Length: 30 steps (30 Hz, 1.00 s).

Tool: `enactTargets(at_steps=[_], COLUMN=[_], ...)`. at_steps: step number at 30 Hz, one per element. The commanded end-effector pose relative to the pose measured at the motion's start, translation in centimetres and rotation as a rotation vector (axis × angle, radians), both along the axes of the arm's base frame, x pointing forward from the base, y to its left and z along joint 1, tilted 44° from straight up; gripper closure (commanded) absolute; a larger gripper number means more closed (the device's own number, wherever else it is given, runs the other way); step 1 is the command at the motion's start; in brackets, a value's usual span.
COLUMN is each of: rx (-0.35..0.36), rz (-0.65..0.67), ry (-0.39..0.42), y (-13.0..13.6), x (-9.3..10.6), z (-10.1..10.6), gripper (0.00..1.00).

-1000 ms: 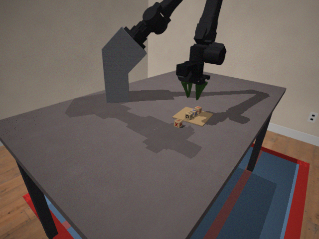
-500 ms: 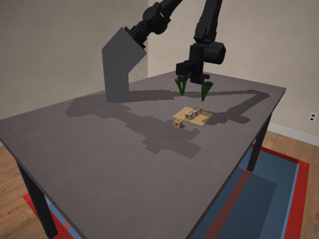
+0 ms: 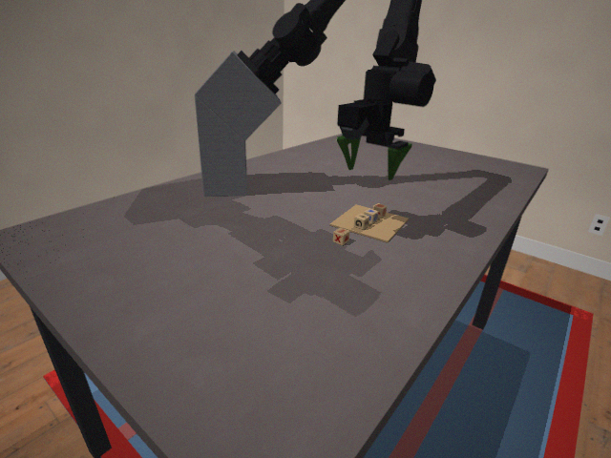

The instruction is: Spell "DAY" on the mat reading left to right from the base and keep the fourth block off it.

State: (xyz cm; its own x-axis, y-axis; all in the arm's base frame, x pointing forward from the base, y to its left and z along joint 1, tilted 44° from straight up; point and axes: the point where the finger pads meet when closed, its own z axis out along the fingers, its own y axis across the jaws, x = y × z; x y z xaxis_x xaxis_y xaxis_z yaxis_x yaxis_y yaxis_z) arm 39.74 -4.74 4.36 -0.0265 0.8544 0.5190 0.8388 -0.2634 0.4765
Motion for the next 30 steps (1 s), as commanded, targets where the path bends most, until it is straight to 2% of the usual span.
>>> enactTargets(at_steps=[1, 6, 13, 18, 19, 30], rx=[-0.023, -0.034, -0.037, -0.023, -0.017, -0.020], rz=[0.002, 0.002, 0.002, 0.009, 0.025, 0.025], ry=[-0.024, -0.042, -0.044, -0.019, -0.006, -0.012], y=[-1.2, -2.9, -4.1, -4.0, -3.0, -3.1], x=[-0.5, -1.3, -2.7, -2.8, -3.4, -3.2], z=[1.3, 4.2, 6.2, 5.4, 4.9, 4.9], gripper=[0.00, 0.00, 0.00, 0.00, 0.00, 0.00])
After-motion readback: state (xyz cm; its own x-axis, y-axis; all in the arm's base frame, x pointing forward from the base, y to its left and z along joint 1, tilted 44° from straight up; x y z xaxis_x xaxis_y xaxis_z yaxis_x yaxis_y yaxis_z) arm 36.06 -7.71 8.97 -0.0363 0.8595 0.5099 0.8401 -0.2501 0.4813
